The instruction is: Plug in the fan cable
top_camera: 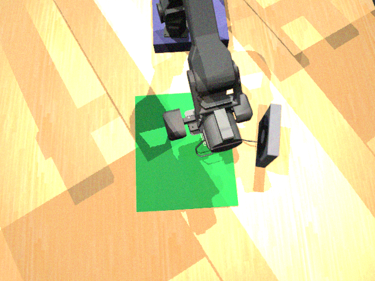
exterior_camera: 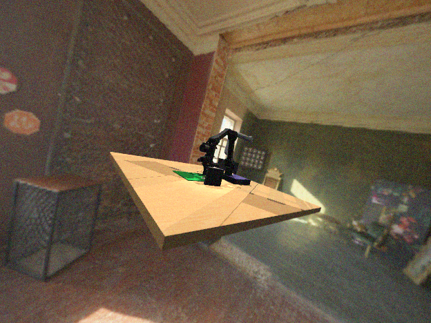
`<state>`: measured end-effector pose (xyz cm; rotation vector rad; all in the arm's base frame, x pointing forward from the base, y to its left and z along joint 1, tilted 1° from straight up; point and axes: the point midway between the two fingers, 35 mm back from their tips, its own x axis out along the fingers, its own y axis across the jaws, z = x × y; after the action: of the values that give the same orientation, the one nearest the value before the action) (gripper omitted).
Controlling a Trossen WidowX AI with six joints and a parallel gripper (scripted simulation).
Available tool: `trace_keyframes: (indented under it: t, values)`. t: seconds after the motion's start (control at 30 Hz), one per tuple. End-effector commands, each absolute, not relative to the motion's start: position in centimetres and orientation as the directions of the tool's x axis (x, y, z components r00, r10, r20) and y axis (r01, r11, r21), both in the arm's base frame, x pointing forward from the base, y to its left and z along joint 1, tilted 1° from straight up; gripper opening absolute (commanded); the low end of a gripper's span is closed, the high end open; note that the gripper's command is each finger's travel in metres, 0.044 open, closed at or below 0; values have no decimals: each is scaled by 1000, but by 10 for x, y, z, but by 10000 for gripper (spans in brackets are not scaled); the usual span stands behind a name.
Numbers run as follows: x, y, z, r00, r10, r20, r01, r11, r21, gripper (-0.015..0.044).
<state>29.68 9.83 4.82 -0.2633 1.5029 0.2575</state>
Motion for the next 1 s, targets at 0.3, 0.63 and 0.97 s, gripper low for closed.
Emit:
trace_keyframes:
  t: [0.3,0.63,0.97]
  values:
    - [296,97,46,48,-3,-999,-326,945,-19,0]
    - [298,97,46,48,-3,-999,-322,946,-18,0]
    - [299,98,46,48,-3,-999,-319,947,-18,0]
